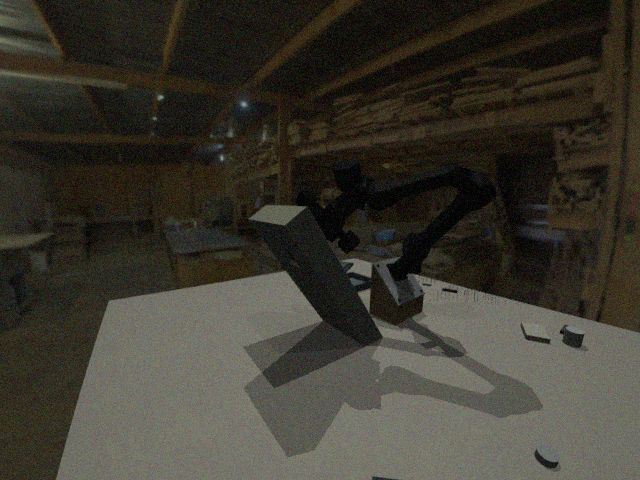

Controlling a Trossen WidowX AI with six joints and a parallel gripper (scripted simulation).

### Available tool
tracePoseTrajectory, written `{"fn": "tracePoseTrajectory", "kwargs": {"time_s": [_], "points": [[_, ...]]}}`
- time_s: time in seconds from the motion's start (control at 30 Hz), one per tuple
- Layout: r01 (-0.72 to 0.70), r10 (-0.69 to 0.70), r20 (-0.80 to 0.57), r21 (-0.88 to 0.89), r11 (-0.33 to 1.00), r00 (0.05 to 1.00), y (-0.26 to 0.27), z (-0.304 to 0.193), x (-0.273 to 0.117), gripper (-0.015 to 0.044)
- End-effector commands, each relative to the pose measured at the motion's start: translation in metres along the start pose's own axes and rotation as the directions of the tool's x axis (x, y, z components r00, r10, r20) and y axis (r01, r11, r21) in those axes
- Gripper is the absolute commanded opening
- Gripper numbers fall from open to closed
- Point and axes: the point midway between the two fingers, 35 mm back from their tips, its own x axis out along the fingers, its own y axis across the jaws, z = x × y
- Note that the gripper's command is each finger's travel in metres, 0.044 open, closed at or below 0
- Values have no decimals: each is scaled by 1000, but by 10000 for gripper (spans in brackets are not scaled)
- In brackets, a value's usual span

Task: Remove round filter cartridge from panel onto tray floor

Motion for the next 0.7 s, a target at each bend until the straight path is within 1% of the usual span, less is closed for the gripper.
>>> {"fn": "tracePoseTrajectory", "kwargs": {"time_s": [0.0, 0.13, 0.17, 0.43, 0.5, 0.6, 0.67], "points": [[14, -13, 27, -20, 1000, 1000, -2, -1, 22, 104], [14, -13, 27, -20, 1000, 1000, -2, -1, 22, 104], [0, 0, -1, 1, 1000, 1000, 0, 0, 0, 98], [0, 0, -1, 1, 1000, 1000, 0, 0, 0, 45], [0, 0, -1, 1, 1000, 1000, 0, 0, 0, 0], [2, -2, 4, -20, 1000, 1000, 0, 0, 4, 0], [7, -6, 13, -78, 997, 1000, -1, 0, 11, 0]]}}
